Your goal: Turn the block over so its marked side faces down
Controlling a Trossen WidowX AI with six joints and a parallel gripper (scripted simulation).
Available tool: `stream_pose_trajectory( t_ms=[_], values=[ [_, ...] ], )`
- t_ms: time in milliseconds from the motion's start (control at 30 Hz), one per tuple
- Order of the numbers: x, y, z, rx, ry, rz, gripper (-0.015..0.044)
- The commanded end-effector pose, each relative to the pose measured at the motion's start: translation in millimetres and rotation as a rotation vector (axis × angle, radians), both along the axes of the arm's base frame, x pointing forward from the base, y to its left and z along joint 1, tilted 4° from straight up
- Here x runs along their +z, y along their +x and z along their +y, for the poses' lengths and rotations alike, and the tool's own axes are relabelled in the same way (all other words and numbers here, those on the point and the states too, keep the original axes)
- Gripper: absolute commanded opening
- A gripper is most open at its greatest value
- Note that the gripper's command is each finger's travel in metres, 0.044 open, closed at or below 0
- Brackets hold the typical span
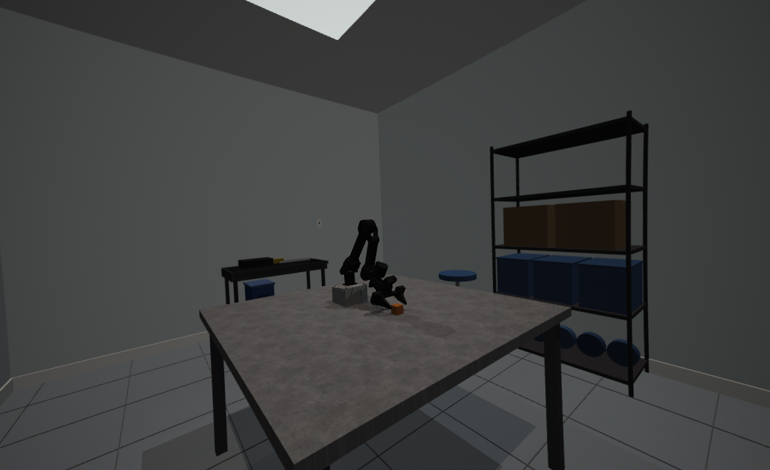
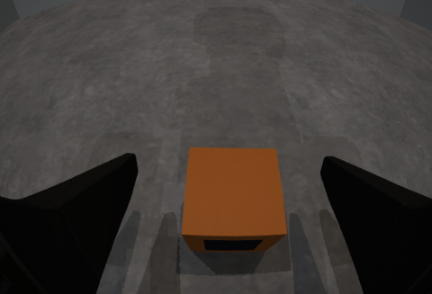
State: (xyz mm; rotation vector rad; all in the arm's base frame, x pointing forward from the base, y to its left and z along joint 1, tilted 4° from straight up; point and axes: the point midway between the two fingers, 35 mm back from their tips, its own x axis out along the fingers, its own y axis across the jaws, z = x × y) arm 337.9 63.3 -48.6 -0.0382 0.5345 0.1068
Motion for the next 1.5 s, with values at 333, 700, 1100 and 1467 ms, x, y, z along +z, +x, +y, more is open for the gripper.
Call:
stream_pose_trajectory(
  t_ms=[333,700,1100,1467],
  values=[
    [0,0,-1,0.0,-0.007,-0.001,0.044],
    [0,11,2,0.001,-0.022,0.112,0.044],
    [67,-8,0,-0.005,-0.064,0.503,0.044],
    [72,-15,-1,-0.007,-0.067,0.538,0.044]
  ],
)
